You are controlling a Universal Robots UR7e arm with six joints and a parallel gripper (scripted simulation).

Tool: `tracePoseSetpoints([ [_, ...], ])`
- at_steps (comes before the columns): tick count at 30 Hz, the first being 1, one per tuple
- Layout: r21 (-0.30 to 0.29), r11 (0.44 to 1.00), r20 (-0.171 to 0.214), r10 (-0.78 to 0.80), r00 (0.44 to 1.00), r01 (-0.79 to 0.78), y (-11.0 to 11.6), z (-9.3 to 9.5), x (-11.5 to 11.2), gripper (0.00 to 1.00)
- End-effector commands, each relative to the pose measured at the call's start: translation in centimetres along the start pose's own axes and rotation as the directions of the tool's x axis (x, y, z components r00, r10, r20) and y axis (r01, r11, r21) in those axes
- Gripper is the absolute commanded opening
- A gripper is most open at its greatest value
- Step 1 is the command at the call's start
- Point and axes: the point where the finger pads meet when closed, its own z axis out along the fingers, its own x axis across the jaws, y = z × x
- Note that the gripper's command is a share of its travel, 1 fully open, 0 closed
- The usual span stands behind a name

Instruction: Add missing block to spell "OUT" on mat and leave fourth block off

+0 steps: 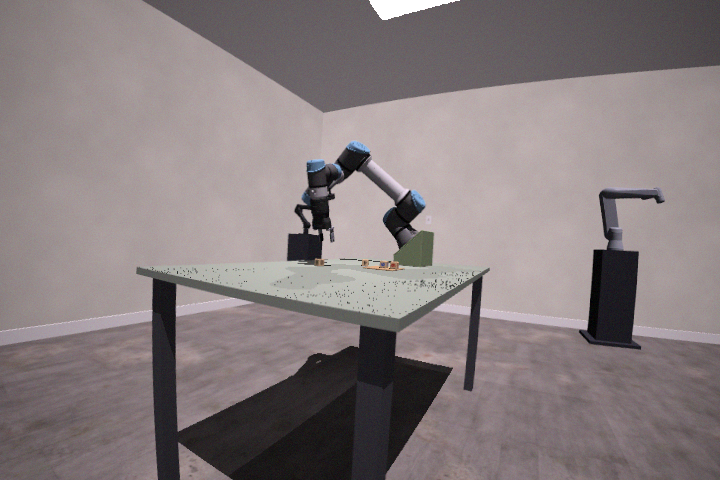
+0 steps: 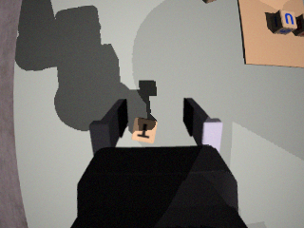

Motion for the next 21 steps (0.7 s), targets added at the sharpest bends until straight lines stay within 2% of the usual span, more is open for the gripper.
tracePoseSetpoints([
  [1, -0.001, 1.000, 0.000, 0.000, 1.000, 0.000, 1.70, -0.42, -1.07, 1.00],
  [21, -0.001, 1.000, 0.000, 0.000, 1.000, 0.000, 2.30, -0.53, -1.46, 1.00],
])
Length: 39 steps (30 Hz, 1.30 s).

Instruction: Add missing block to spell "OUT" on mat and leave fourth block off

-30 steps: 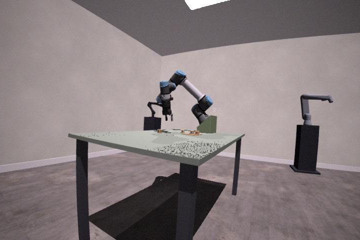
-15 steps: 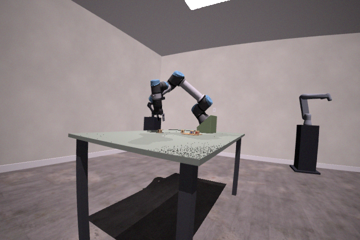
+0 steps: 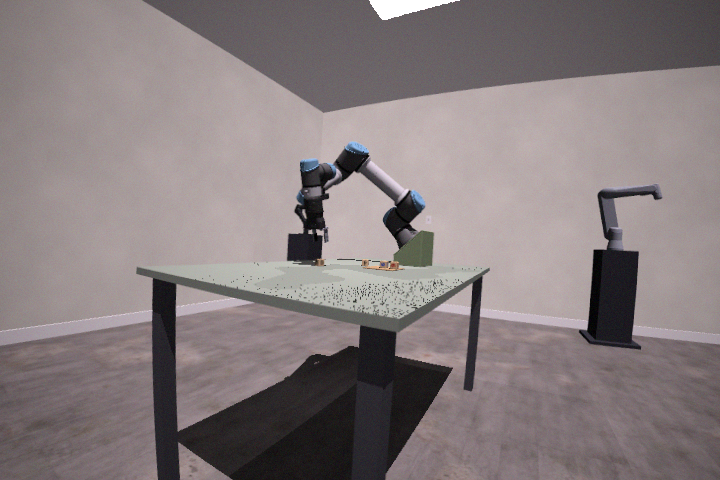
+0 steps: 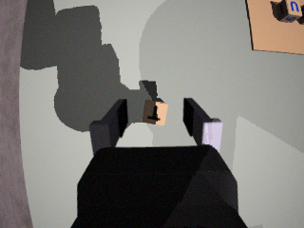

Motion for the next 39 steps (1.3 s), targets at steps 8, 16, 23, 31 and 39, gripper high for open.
tracePoseSetpoints([
  [8, -0.002, 1.000, 0.000, 0.000, 1.000, 0.000, 0.01, -0.08, -0.01, 1.00],
  [16, -0.002, 1.000, 0.000, 0.000, 1.000, 0.000, 0.01, -0.08, -0.01, 1.00],
  [23, -0.002, 1.000, 0.000, 0.000, 1.000, 0.000, 0.01, -0.08, -0.01, 1.00],
  [31, -0.002, 1.000, 0.000, 0.000, 1.000, 0.000, 0.01, -0.08, -0.01, 1.00],
  [39, -0.039, 0.999, -0.004, 0.027, 1.000, -0.027, -0.07, -0.50, 0.03, 1.00],
])
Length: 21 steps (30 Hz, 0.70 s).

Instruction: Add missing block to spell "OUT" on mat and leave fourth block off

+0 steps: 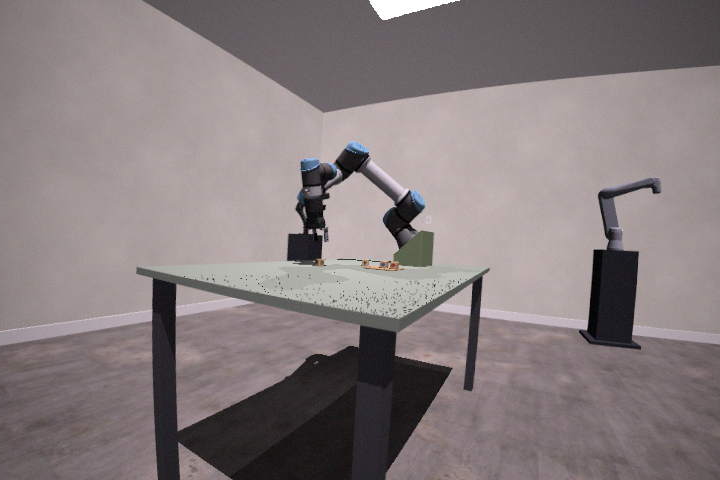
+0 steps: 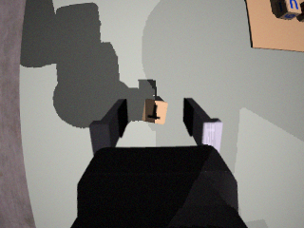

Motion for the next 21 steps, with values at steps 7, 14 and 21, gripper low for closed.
tracePoseSetpoints([
  [7, -0.201, 0.969, -0.034, 0.140, 0.990, -0.144, -0.7, -2.6, 0.0, 1.00],
  [14, -0.258, 0.948, -0.049, 0.178, 0.983, -0.185, -1.1, -3.4, -0.1, 1.00],
  [21, -0.258, 0.948, -0.049, 0.178, 0.983, -0.185, -1.1, -3.4, -0.1, 1.00],
])
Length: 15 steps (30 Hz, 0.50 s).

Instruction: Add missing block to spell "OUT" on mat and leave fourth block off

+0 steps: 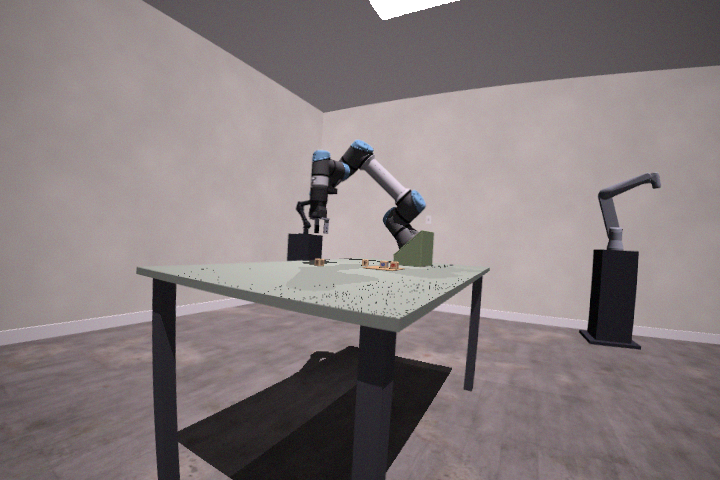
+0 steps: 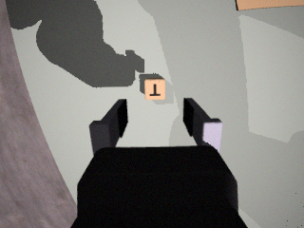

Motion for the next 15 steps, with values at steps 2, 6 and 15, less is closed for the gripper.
tracePoseSetpoints([
  [2, -0.002, 1.000, 0.000, 0.001, 1.000, -0.001, 0.03, -0.04, 0.00, 1.00],
  [6, -0.002, 1.000, 0.000, 0.001, 1.000, -0.001, 0.03, -0.04, 0.00, 1.00],
  [15, -0.002, 1.000, 0.000, 0.030, 1.000, -0.030, -0.01, 0.05, 0.03, 1.00],
])
